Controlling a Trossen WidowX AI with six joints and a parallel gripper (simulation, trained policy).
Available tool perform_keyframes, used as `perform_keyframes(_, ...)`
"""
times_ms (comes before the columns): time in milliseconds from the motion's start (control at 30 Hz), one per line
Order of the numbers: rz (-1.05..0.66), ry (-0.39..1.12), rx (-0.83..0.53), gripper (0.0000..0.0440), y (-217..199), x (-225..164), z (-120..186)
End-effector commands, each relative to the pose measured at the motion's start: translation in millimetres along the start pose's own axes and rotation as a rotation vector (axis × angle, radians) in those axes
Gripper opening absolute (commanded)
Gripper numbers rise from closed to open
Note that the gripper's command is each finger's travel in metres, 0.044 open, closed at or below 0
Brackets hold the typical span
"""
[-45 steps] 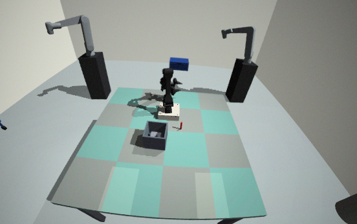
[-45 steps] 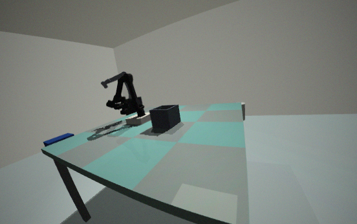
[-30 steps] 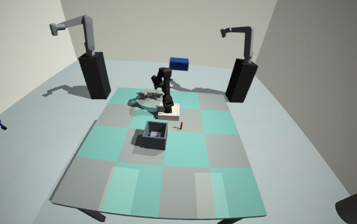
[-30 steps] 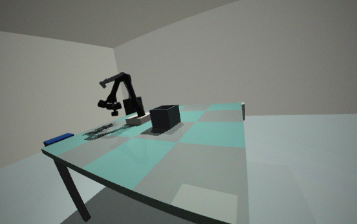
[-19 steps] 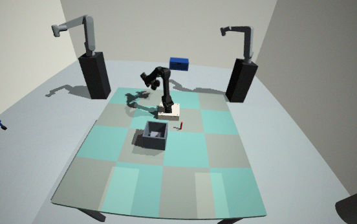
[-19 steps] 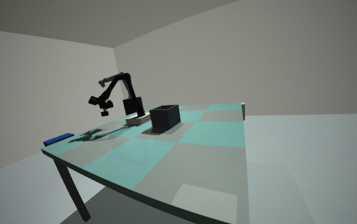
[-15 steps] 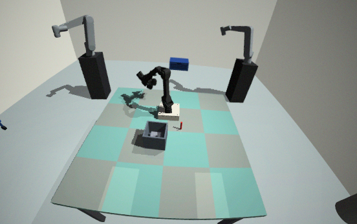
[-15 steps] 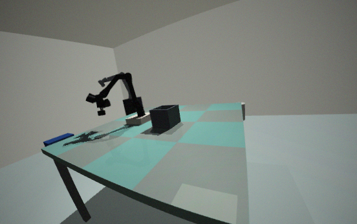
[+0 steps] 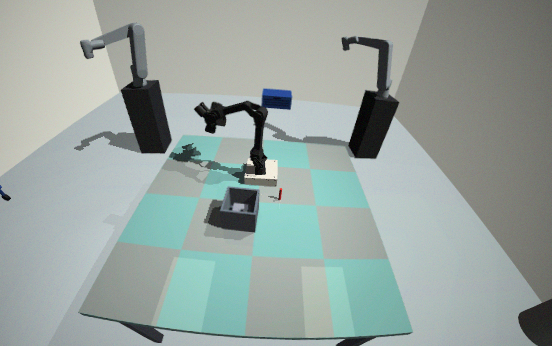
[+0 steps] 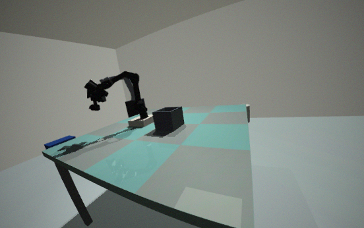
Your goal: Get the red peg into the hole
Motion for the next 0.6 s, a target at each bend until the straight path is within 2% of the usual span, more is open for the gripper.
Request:
perform_keyframes(0, -0.019, 0.15, -0.029, 0.044, 13.6, -19.2, 39.3)
perform_keyframes(267, -0.052, 0.419, -0.1, 0.044, 32.4, -38.6, 113.3)
perform_keyframes(567, -0.075, 0.713, -0.205, 0.044, 51.5, -38.5, 193.9)
Point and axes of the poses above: the point midway between the two fingers, 35 mm back from their tips, its own z axis back along the fingers, its own y axis across the jaws, x = y × z, the point moved 6 cm from there along z, back along the fingers, and after that the axes turned 10 degrees about z, right-handed, at the moved point
